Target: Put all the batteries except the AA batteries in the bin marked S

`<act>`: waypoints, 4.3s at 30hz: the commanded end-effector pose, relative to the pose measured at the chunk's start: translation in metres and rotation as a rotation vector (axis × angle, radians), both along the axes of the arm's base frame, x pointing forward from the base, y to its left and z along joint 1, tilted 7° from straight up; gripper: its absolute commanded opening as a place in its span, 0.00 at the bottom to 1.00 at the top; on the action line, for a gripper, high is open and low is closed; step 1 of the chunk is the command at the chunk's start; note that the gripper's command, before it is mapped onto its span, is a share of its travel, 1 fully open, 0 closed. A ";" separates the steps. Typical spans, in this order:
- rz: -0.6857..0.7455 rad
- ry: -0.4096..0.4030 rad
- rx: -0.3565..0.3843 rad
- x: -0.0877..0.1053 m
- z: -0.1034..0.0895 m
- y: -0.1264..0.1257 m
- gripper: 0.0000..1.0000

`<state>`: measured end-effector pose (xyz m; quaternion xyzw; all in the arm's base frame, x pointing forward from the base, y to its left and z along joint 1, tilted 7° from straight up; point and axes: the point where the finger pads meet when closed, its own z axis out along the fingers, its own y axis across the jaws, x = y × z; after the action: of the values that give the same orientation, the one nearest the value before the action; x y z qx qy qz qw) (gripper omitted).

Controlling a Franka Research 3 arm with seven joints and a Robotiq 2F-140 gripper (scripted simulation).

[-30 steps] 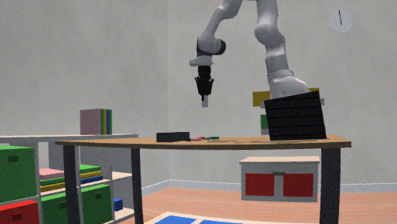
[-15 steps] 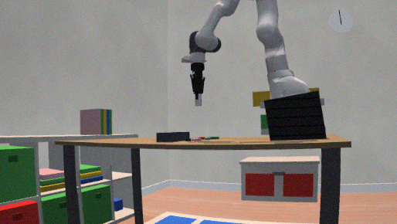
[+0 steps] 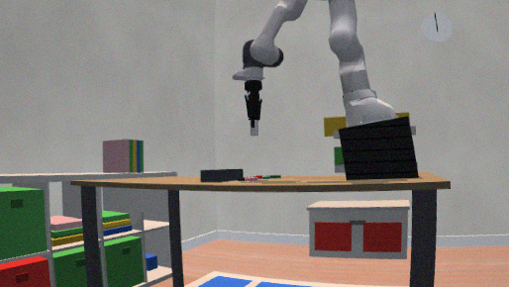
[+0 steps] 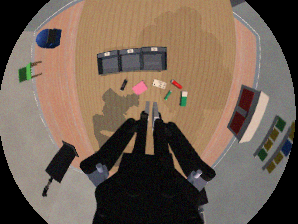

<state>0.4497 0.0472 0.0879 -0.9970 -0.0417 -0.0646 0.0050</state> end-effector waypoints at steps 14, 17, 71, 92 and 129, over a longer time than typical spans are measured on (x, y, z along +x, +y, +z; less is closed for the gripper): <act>0.009 0.001 0.002 0.094 -0.069 0.003 0.05; 0.009 0.001 0.002 0.101 -0.074 0.004 0.05; 0.009 0.001 0.002 0.137 -0.154 0.006 0.05; 0.009 0.001 0.002 0.137 -0.154 0.006 0.05; 0.009 0.001 0.002 0.135 -0.144 0.006 0.05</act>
<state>0.5865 0.0536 -0.0595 -0.9967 -0.0473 -0.0654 0.0066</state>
